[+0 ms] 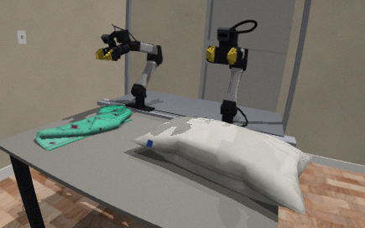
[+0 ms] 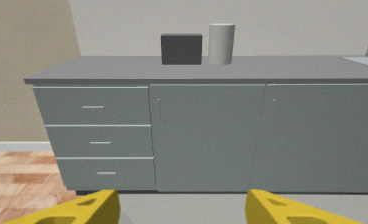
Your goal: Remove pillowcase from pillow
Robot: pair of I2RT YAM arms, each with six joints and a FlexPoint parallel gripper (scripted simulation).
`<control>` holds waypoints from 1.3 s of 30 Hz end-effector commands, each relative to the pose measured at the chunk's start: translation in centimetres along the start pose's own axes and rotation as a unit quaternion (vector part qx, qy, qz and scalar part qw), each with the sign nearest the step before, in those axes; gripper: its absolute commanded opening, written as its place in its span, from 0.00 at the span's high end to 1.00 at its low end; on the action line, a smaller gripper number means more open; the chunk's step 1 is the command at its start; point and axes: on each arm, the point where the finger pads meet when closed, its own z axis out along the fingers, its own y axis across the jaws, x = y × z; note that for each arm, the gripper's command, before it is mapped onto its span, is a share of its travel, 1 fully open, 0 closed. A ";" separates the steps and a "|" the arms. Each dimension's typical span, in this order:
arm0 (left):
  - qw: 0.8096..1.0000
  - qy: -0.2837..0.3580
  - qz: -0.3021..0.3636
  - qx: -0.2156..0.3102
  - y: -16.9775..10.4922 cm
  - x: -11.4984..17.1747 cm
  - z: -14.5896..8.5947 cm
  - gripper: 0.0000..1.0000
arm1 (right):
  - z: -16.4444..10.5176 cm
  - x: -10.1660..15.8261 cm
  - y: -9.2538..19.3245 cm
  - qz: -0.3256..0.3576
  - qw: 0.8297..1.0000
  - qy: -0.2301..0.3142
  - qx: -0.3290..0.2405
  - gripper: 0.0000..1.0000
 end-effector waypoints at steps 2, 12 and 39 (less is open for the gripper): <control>1.000 -0.013 -0.006 0.007 -0.2 -0.8 -0.7 0.40 | 1.2 -5.7 0.7 -0.002 0.996 -0.090 -0.007 0.40; 1.000 0.003 -0.006 0.007 -0.2 0.5 -0.5 0.40 | 3.5 -10.5 2.1 -0.004 0.986 -0.168 -0.020 0.40; 1.000 -0.003 -0.006 0.007 -0.3 -0.3 0.0 0.40 | 3.4 -7.7 1.8 -0.008 0.991 -0.132 -0.025 0.40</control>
